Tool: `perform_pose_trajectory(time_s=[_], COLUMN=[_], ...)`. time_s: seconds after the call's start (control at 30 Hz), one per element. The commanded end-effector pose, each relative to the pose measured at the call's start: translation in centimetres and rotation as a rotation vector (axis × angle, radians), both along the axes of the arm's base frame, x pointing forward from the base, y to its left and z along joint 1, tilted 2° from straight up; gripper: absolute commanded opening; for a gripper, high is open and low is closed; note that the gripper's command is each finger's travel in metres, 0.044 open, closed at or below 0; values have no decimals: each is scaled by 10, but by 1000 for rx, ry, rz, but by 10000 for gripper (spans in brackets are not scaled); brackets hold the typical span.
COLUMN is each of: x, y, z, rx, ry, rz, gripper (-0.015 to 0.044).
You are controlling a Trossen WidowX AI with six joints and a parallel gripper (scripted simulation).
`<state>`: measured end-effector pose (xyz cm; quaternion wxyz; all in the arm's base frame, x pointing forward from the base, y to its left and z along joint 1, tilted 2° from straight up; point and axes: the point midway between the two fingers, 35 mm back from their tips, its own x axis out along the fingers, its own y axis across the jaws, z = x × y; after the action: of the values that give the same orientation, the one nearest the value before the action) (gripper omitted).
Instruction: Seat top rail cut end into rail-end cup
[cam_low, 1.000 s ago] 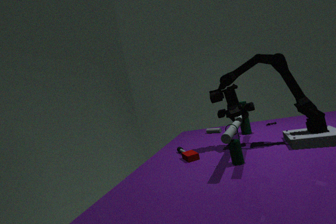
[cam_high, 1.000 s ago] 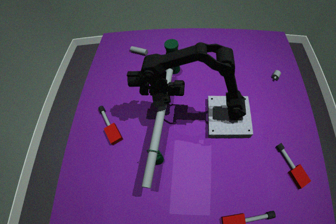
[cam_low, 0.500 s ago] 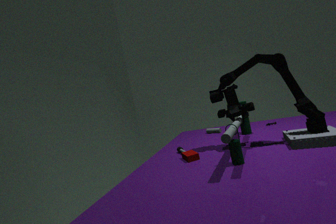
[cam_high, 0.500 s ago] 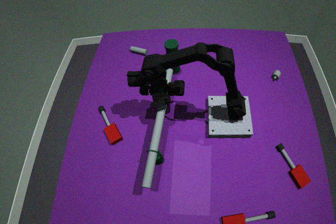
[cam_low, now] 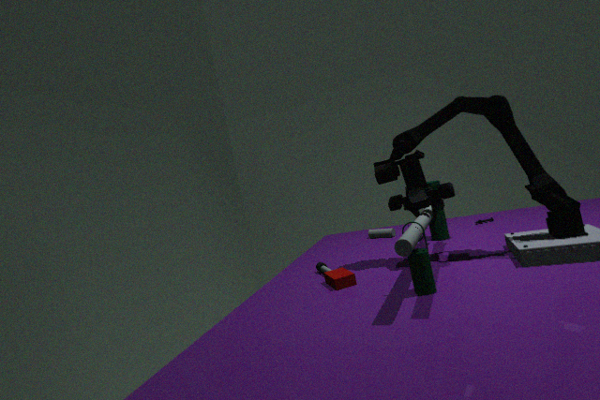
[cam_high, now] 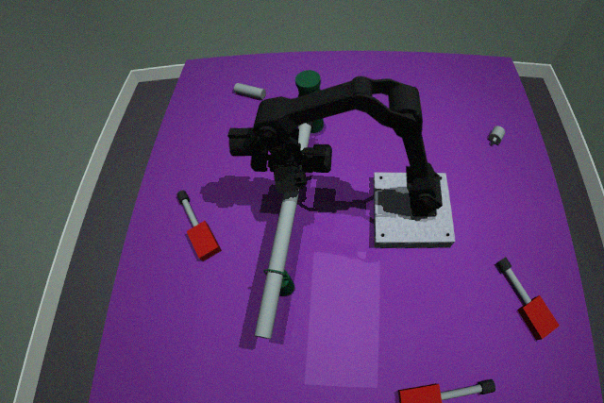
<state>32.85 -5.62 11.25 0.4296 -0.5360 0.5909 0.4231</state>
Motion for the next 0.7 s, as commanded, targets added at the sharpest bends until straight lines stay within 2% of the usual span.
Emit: perform_pose_trajectory(time_s=[0.0, 0.67], x=[0, 0], y=[0, 3], z=[0, 3], rx=[-1, -11], ry=[0, 1], rz=[0, 0], gripper=[0, 0])
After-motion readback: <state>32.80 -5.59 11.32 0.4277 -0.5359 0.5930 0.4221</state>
